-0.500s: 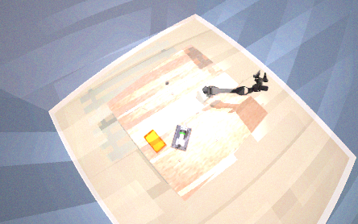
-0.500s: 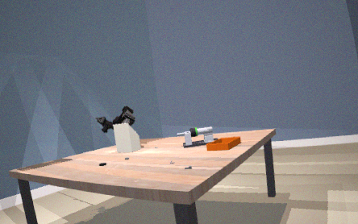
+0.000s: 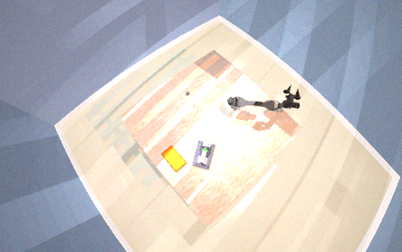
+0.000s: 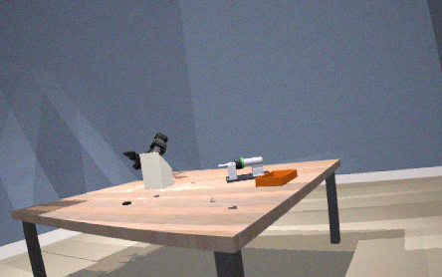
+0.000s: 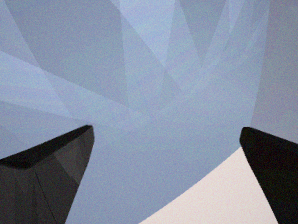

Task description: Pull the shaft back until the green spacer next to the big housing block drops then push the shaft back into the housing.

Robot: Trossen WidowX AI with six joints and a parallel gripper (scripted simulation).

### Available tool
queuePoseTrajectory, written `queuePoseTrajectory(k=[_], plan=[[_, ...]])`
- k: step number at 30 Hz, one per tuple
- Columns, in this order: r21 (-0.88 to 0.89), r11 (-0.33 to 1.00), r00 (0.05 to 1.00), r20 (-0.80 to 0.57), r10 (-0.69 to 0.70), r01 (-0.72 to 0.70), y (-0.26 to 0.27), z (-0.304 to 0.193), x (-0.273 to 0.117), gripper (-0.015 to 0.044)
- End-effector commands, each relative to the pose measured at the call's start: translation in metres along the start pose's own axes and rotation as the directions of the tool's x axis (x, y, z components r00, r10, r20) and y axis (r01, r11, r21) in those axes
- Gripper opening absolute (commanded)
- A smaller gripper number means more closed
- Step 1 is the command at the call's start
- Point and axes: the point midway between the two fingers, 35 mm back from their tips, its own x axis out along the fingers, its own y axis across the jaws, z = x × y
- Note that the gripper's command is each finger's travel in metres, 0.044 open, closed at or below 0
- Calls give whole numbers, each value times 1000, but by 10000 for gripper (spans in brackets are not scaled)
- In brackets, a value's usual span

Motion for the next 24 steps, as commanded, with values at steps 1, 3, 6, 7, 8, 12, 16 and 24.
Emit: queuePoseTrajectory(k=[1, 3, 6, 7, 8, 12, 16, 24], plan=[[-122, 989, 995, 39, 87, -82, 23, -9, -34, 440], [-180, 977, 990, 59, 128, -115, 33, -11, -50, 440], [-268, 950, 978, 90, 188, -158, 46, -13, -76, 440], [-297, 940, 973, 100, 208, -170, 50, -14, -84, 440], [-326, 928, 967, 110, 228, -181, 54, -15, -93, 440], [-440, 872, 940, 150, 306, -214, 68, -20, -127, 440], [-547, 806, 905, 188, 382, -227, 80, -25, -163, 440], [-735, 651, 810, 260, 526, -187, 96, -39, -235, 440]])
